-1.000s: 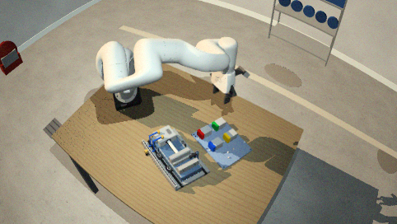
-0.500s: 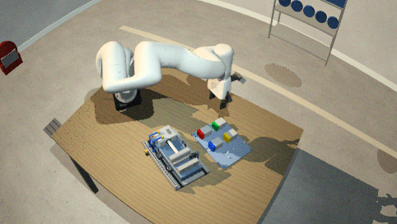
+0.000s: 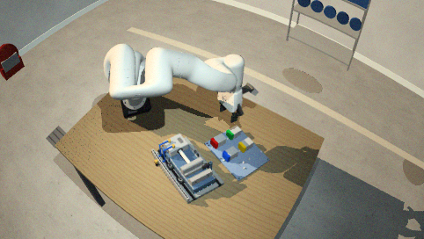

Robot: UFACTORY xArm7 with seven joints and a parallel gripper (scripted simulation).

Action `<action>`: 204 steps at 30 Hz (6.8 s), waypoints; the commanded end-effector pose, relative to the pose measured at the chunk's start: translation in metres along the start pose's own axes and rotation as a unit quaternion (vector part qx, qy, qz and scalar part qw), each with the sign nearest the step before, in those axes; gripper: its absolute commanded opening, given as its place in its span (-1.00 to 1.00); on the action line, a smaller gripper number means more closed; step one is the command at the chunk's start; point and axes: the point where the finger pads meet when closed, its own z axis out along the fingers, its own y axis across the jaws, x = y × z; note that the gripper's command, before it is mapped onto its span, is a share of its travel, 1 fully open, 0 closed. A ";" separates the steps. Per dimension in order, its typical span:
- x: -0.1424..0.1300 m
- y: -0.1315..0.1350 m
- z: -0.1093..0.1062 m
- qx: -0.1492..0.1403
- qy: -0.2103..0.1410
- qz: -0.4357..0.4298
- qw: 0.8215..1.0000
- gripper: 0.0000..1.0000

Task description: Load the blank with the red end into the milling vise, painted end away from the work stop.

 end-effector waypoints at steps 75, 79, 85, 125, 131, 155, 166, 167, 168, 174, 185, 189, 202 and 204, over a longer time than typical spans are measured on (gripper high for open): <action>-0.021 -0.022 0.087 0.000 0.000 0.000 1.000 0.47; -0.021 -0.022 0.087 0.000 0.000 0.000 1.000 0.47; -0.021 -0.022 0.087 0.000 -0.001 0.000 1.000 0.47; -0.021 -0.021 0.161 0.000 -0.001 0.000 1.000 0.47; -0.021 -0.021 0.161 0.000 -0.001 0.000 1.000 0.47; -0.021 -0.021 0.164 0.000 -0.001 0.000 1.000 0.47; -0.021 -0.021 0.161 0.000 -0.001 0.000 1.000 0.47; -0.021 -0.021 0.161 0.000 -0.001 0.000 1.000 0.47; -0.021 -0.021 0.161 0.000 -0.001 0.000 1.000 0.47; -0.021 -0.021 0.159 0.000 -0.001 0.000 1.000 0.47; -0.021 -0.021 0.158 0.000 -0.001 0.000 1.000 0.47; -0.021 -0.021 0.157 0.000 -0.001 0.000 1.000 0.47; -0.021 -0.021 0.158 0.000 -0.001 0.000 1.000 0.47; -0.021 -0.021 0.159 0.000 -0.001 0.000 1.000 0.47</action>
